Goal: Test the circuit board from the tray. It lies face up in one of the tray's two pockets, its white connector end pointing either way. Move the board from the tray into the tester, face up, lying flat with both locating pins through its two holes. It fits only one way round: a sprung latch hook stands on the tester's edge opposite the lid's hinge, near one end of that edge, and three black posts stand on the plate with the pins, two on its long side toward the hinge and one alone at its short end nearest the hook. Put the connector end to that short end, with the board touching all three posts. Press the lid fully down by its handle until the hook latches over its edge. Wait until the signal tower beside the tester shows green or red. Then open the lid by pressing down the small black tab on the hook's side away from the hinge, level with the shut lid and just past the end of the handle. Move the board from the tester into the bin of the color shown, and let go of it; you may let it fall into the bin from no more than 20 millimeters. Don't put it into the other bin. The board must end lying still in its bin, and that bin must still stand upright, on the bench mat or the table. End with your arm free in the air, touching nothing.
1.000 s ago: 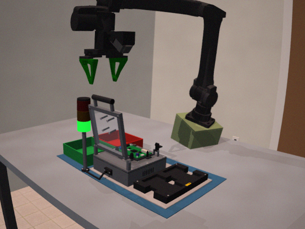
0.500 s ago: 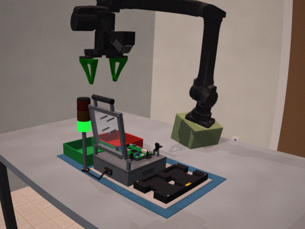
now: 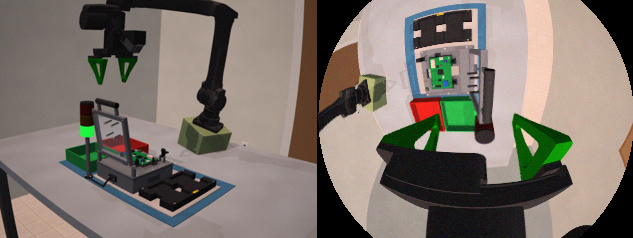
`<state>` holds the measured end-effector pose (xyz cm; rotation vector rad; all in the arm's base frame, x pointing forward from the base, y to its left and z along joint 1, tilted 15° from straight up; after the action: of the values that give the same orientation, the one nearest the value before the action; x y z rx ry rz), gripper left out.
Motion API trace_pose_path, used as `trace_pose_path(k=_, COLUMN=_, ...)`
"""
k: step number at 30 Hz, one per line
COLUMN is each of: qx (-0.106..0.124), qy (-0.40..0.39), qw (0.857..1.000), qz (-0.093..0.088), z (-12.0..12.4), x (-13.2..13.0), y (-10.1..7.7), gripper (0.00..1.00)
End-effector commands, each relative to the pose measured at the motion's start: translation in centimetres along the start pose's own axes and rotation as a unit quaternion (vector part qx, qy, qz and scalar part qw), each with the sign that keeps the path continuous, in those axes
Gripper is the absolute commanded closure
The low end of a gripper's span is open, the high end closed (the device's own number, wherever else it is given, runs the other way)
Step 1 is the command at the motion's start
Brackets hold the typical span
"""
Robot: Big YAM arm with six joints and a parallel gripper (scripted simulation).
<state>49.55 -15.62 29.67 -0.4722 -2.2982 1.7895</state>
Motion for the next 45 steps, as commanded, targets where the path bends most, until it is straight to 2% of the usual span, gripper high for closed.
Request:
trace_pose_path(k=1, qx=-0.002, qy=-0.004, qw=1.0, qz=0.027, z=0.7, x=1.7, y=-2.0, gripper=0.08)
trace_pose_path(k=3, qx=-0.002, qy=-0.004, qw=1.0, qz=0.027, z=0.7, x=1.7, y=-2.0, gripper=0.08)
trace_pose_path(k=13, qx=-0.001, qy=-0.004, qw=1.0, qz=0.025, z=1.9, x=8.3, y=-1.6, gripper=0.08)
trace_pose_path(k=18, qx=-0.001, qy=-0.004, qw=1.0, qz=0.024, z=2.3, x=10.6, y=-1.5, gripper=0.08)
trace_pose_path(k=20, qx=-0.001, qy=-0.004, qw=1.0, qz=0.024, z=2.3, x=10.6, y=-1.5, gripper=0.08)
trace_pose_path(k=21, qx=-0.002, qy=-0.006, qw=1.0, qz=0.014, z=2.1, x=10.7, y=-0.7, gripper=0.08)
trace_pose_path(k=29, qx=0.0, qy=-0.005, qw=1.0, qz=0.022, z=2.3, x=11.4, y=-1.2, gripper=0.08)
trace_pose_path(k=37, qx=-0.001, qy=-0.004, qw=1.0, qz=0.017, z=1.9, x=11.4, y=-0.4, gripper=0.08)
trace_pose_path(k=45, qx=-0.002, qy=-0.001, qw=1.0, qz=0.004, z=1.8, x=11.0, y=3.0, gripper=0.08)
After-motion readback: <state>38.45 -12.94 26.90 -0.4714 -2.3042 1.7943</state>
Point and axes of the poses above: the point where the finger pads meet when closed, its own y axis out along the fingers, its own x axis across the jaws, z = x × y, the point moved 3 cm from there along -y, back along the fingers, and after that the axes turned 10 degrees about y, right-handed, at the moved point
